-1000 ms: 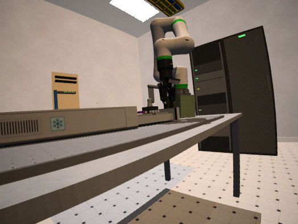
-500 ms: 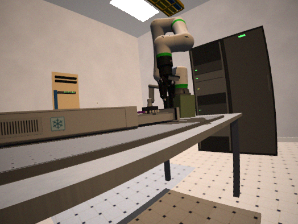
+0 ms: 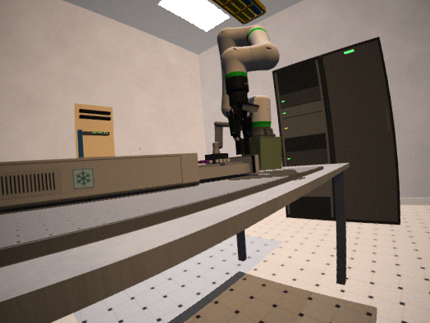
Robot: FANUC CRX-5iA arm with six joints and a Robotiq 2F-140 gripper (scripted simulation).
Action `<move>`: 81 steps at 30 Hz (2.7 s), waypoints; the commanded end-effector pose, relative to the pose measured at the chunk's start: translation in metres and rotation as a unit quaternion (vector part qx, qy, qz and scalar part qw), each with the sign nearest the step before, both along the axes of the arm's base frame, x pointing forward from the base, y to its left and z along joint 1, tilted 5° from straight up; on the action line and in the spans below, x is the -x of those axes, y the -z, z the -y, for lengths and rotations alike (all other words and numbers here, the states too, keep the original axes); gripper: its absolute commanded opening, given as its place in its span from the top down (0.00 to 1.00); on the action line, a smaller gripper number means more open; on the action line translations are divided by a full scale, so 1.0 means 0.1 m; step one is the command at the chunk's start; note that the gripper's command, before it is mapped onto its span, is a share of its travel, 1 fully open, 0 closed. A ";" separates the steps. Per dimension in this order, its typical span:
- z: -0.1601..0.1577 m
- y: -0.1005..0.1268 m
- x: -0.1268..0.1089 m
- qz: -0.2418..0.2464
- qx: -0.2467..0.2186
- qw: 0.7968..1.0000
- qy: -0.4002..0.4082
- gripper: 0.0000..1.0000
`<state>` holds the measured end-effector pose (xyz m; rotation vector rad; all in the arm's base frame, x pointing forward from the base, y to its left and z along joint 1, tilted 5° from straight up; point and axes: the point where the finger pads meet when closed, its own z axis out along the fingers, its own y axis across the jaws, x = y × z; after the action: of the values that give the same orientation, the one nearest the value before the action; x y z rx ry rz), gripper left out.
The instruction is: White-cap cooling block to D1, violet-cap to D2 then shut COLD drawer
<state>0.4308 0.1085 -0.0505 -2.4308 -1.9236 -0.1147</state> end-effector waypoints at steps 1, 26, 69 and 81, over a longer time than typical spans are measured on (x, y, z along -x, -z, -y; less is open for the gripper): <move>0.00 -0.04 -0.01 0.001 0.000 1.000 0.000 0.66; 0.03 -0.34 0.00 0.001 0.000 1.000 0.000 0.66; 0.15 -0.69 -0.39 0.001 0.000 1.000 0.000 0.34; 0.27 -0.69 -0.91 0.001 0.000 1.000 0.000 0.34</move>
<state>0.5078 0.0846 0.0178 -2.4323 -1.9241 -0.1160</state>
